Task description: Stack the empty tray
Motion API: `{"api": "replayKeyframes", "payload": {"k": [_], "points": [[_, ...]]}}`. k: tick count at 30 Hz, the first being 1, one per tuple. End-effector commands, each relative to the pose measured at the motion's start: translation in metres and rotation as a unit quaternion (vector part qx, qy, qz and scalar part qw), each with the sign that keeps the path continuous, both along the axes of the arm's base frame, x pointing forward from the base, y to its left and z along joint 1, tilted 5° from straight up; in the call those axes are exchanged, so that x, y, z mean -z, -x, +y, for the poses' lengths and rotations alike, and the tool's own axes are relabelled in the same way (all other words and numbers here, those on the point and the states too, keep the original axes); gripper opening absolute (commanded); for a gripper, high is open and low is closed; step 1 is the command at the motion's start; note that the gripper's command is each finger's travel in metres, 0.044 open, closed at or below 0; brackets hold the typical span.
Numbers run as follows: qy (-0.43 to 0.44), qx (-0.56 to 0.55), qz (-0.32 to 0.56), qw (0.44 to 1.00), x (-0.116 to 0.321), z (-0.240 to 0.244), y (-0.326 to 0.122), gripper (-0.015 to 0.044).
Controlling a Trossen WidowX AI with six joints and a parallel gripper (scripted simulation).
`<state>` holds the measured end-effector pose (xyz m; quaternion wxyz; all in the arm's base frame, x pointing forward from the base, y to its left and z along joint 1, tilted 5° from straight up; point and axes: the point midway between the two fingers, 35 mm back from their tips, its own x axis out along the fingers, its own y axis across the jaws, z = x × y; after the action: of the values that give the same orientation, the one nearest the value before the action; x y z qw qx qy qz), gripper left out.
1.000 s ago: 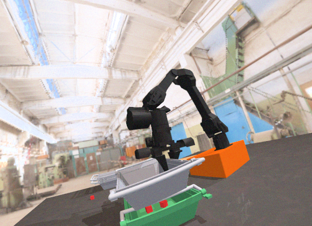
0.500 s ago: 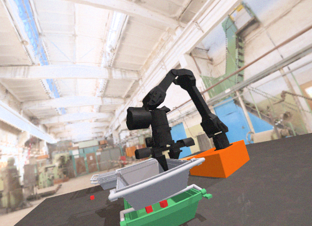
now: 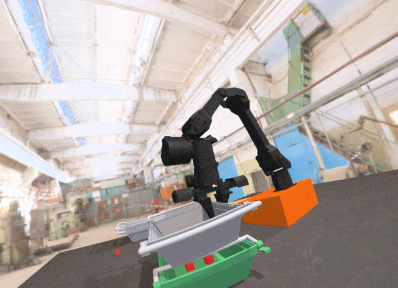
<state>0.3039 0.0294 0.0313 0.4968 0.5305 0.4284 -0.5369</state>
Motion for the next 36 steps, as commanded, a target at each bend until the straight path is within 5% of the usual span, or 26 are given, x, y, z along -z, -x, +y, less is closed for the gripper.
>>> {"api": "replayKeyframes", "payload": {"k": [1, 8, 36], "points": [[-0.001, 0.001, 0.011, 1.0, 0.0047, -0.0003, 0.0041, 0.0], [-0.001, 0.001, 0.016, 1.0, 0.0066, -0.0004, 0.0059, 0.0], [-0.001, 0.001, 0.016, 1.0, 0.0066, -0.0004, 0.0059, 0.0411]]}}
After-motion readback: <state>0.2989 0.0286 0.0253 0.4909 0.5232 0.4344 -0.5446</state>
